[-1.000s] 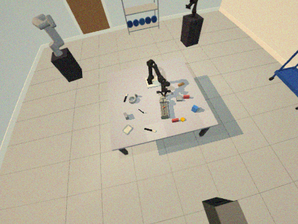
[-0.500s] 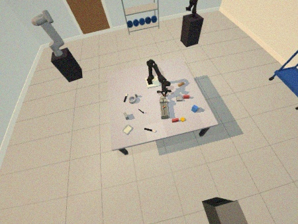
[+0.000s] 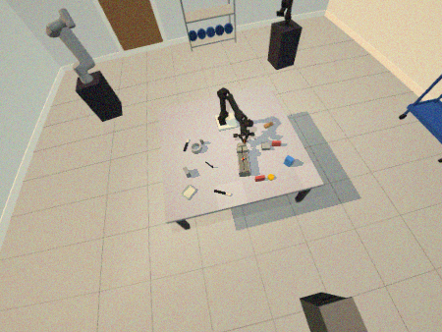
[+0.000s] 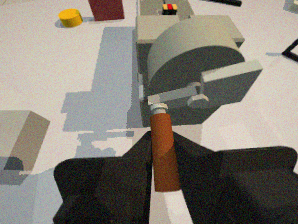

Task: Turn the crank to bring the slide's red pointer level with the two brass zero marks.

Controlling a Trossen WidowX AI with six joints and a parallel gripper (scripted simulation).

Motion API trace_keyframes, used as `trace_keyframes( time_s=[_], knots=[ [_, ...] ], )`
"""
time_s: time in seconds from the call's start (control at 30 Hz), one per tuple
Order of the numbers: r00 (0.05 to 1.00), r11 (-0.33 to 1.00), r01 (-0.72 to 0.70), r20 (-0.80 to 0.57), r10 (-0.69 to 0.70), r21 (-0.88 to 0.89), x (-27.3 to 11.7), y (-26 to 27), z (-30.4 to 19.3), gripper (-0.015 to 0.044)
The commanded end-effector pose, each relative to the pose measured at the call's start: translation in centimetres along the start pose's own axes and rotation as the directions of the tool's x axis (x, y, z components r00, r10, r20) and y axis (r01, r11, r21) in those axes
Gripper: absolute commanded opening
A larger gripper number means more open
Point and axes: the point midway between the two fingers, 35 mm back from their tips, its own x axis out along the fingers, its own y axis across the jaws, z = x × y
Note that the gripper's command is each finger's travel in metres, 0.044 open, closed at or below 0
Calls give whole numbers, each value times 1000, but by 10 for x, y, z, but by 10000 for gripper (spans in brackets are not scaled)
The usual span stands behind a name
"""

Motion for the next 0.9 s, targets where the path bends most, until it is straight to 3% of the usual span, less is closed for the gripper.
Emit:
trace_keyframes(
  time_s=[0.0,0.87],
  knots=[
    [1000,1000,-8,13,8,4,-6,3,5,0],
    [1000,1000,-7,13,7,3,-18,-2,17,0]
  ],
)
